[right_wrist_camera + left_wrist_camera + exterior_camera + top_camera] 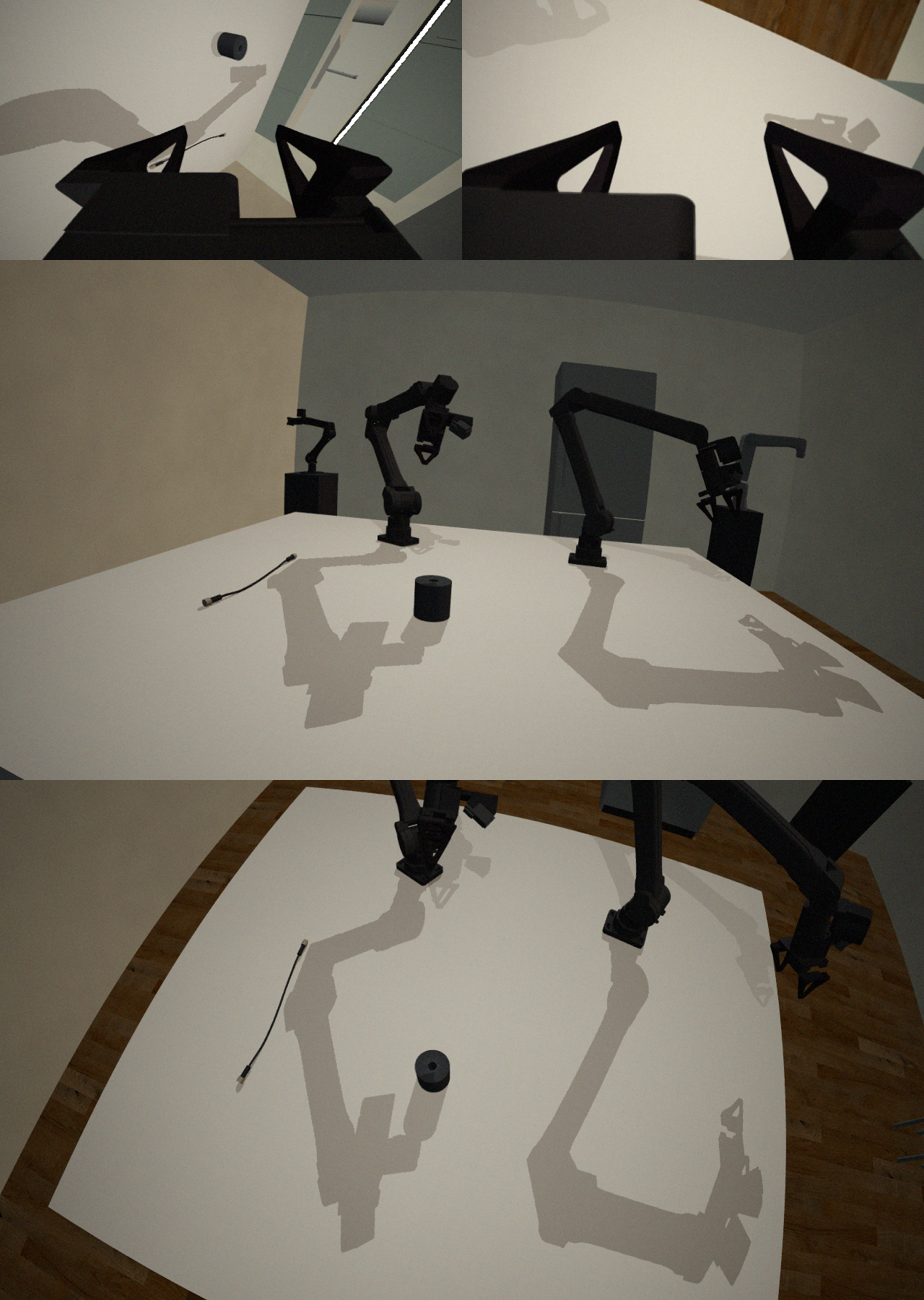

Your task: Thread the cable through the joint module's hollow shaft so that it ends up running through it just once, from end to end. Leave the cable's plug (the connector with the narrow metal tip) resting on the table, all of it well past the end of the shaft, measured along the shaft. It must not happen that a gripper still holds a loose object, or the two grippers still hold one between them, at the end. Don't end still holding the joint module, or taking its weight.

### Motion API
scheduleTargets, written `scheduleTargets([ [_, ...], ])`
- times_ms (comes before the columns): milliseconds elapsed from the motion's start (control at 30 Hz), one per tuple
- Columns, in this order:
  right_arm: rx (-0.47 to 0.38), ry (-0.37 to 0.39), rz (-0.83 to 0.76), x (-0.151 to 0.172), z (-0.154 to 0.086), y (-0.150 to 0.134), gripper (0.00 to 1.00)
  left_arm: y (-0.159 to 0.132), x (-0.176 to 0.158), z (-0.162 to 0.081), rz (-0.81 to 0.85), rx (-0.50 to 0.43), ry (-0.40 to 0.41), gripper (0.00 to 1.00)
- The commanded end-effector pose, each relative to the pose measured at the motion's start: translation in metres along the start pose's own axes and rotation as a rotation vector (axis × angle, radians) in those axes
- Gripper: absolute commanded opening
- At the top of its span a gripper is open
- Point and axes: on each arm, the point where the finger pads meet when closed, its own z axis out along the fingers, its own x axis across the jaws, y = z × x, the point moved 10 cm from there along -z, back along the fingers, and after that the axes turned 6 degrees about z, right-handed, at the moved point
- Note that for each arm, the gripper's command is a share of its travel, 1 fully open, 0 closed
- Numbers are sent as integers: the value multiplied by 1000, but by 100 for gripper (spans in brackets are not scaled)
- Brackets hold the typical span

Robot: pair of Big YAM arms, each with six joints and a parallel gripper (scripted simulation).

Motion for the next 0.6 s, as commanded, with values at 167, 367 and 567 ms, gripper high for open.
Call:
scheduleTargets([
  [167, -2, 25, 192, -54, -1, 8, 96, 4, -60, -30, 210, -126, -145, 100],
  [367, 19, 111, 337, -82, 24, 19, 96, -20, -107, -34, 403, -175, -246, 100],
  [567, 37, 168, 426, -100, 45, 26, 96, -39, -137, -42, 522, -213, -321, 100],
])
